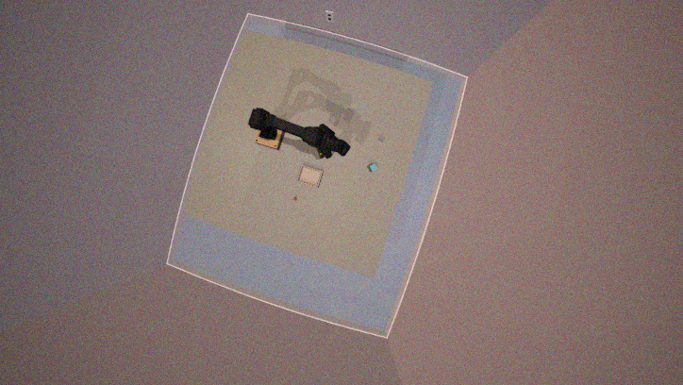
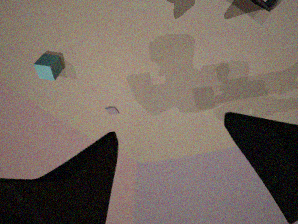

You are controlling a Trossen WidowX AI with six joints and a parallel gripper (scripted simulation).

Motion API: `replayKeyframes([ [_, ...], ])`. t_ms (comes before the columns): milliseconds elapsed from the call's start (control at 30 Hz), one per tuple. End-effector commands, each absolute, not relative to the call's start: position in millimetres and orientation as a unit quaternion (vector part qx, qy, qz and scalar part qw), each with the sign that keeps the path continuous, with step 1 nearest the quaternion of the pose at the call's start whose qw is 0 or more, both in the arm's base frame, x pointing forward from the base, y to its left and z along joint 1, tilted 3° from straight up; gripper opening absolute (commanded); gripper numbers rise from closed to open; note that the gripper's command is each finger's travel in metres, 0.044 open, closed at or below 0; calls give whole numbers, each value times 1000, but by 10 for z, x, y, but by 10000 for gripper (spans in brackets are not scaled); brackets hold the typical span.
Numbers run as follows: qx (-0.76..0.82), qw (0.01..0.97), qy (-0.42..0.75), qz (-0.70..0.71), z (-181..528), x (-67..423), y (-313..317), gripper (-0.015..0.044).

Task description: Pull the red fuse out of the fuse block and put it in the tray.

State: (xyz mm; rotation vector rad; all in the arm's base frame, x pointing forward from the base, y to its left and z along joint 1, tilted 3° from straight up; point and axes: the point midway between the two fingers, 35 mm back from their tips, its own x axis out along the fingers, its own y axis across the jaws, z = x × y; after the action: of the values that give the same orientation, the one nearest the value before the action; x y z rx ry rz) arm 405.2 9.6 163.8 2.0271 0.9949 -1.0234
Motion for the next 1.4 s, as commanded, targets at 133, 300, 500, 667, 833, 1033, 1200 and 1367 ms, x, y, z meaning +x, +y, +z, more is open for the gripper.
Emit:
replayKeyframes([
  [133, 749, 276, 314, -514, 1184, 3736, -98, 269],
  [300, 690, 228, 201, -657, 691, 3184, -374, 138],
  [500, 680, 224, 185, -673, 637, 3128, -359, 71],
  [667, 680, 224, 185, -673, 637, 3131, -361, 71],
  [833, 680, 224, 185, -673, 633, 3132, -362, 71],
  [1033, 680, 224, 185, -673, 586, 3138, -366, 71],
  [1200, 680, 224, 185, -673, 537, 3142, -370, 71],
  [1367, 680, 224, 185, -673, 488, 3143, -374, 71],
])
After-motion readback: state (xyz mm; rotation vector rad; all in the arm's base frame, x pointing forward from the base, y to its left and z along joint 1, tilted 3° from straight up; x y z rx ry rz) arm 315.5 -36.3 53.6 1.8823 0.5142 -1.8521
